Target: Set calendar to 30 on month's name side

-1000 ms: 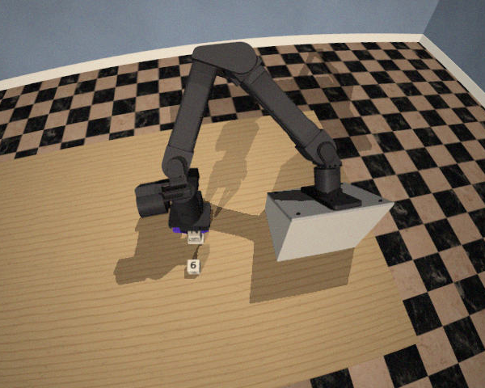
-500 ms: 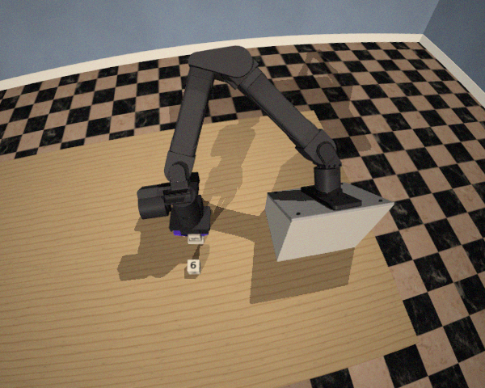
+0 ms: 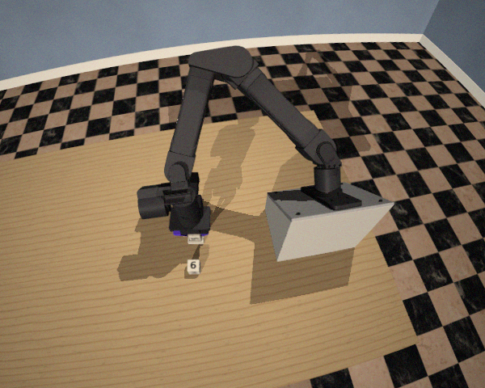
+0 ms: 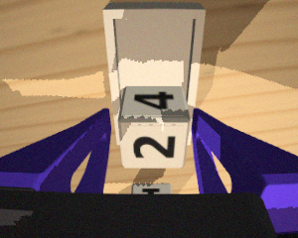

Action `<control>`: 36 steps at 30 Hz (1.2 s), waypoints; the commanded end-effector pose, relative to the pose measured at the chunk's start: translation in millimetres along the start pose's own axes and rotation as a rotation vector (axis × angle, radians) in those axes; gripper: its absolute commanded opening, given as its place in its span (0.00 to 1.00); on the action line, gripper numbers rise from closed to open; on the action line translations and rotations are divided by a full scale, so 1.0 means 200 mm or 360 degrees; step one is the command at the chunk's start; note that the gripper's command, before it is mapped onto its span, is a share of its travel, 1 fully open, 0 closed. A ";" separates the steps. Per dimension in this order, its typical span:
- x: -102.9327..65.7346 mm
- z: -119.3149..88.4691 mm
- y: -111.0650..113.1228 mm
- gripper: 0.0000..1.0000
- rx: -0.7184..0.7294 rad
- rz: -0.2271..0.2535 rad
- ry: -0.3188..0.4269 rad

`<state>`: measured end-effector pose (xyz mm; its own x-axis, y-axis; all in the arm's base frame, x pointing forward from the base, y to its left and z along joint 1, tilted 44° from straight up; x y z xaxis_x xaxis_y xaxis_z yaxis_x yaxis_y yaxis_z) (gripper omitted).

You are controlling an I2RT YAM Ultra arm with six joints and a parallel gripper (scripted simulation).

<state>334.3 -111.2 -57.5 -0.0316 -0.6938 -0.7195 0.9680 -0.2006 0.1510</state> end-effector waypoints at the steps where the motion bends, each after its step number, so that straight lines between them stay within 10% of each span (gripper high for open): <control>1: -0.01 0.00 0.01 0.47 -0.0001 0.0016 -0.0008; 21: -0.01 0.00 0.01 0.47 -0.0001 0.0016 -0.0008; 22: -0.01 0.00 0.01 0.27 -0.0001 0.0016 -0.0008; 36: -0.01 0.00 0.01 0.27 -0.0001 0.0016 -0.0008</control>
<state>334.3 -111.3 -57.6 -0.0317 -0.6939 -0.7194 0.9680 -0.2006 0.1508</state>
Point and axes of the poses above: the point where the finger pads meet when closed, its own x axis out along the fingers, its own y axis across the jaws, z = x × y, the point moved 4 cm from there along -x, back along the fingers, and after that the axes turned 5 degrees about x, right-handed, at the moved point
